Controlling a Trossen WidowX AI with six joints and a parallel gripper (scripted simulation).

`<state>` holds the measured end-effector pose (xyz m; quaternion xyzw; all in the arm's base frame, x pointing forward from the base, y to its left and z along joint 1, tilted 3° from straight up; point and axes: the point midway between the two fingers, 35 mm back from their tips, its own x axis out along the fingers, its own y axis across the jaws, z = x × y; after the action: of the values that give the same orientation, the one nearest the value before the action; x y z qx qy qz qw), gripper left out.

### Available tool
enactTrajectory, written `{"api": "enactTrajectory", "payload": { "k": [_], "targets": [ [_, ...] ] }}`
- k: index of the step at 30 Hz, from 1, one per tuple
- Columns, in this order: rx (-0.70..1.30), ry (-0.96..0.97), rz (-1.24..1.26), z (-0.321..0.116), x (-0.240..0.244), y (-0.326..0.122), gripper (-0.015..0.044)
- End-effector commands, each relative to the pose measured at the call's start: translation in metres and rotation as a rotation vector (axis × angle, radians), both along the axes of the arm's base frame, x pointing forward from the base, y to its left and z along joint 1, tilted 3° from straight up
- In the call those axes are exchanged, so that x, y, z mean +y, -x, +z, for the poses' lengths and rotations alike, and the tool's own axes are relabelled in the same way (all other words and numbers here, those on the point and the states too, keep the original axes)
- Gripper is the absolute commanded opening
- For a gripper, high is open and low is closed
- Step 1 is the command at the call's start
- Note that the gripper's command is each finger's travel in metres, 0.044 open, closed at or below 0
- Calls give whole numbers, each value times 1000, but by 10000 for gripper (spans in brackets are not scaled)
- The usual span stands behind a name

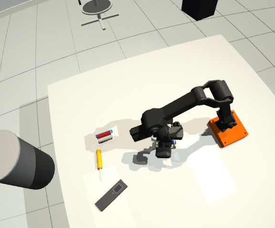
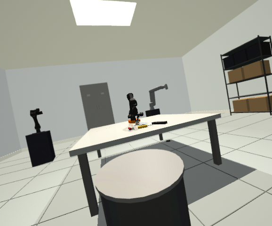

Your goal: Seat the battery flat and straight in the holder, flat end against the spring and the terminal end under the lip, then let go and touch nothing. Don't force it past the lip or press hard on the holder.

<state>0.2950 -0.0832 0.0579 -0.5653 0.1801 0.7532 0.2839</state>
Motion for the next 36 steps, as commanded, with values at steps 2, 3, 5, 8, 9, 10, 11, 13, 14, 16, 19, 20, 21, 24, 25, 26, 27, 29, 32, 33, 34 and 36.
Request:
{"api": "enactTrajectory", "payload": {
  "k": [2, 3, 5, 8, 9, 10, 11, 13, 14, 16, 19, 20, 21, 24, 25, 26, 27, 29, 32, 33, 34, 36],
  "targets": [
    [25, -24, 6, -2, 0, -2, 59],
    [30, -28, 6, -3, 0, -2, 59],
    [41, -36, 7, -4, -1, -2, 59],
    [59, -49, 8, -5, -1, -3, 59],
    [64, -53, 8, -5, -1, -3, 59],
    [70, -57, 8, -6, -2, -3, 59],
    [75, -61, 9, -6, -2, -4, 59],
    [86, -69, 10, -7, -2, -4, 59],
    [92, -74, 11, -7, -2, -4, 59],
    [103, -82, 12, -8, -3, -5, 59],
    [118, -90, 14, -9, -3, -5, 59],
    [121, -92, 15, -10, -3, -5, 59],
    [123, -93, 15, -10, -3, -6, 59],
    [126, -90, 18, -10, -3, -6, 59],
    [126, -90, 18, -10, -3, -6, 59],
    [126, -90, 18, -10, -4, -7, 59],
    [126, -90, 18, -10, -4, -7, 59],
    [126, -89, 18, -10, -5, -8, 59],
    [126, -89, 18, -10, -6, -10, 59],
    [126, -89, 18, -10, -7, -10, 59],
    [126, -89, 18, -11, -7, -11, 59],
    [126, -89, 18, -11, -8, -12, 59]
  ]
}}
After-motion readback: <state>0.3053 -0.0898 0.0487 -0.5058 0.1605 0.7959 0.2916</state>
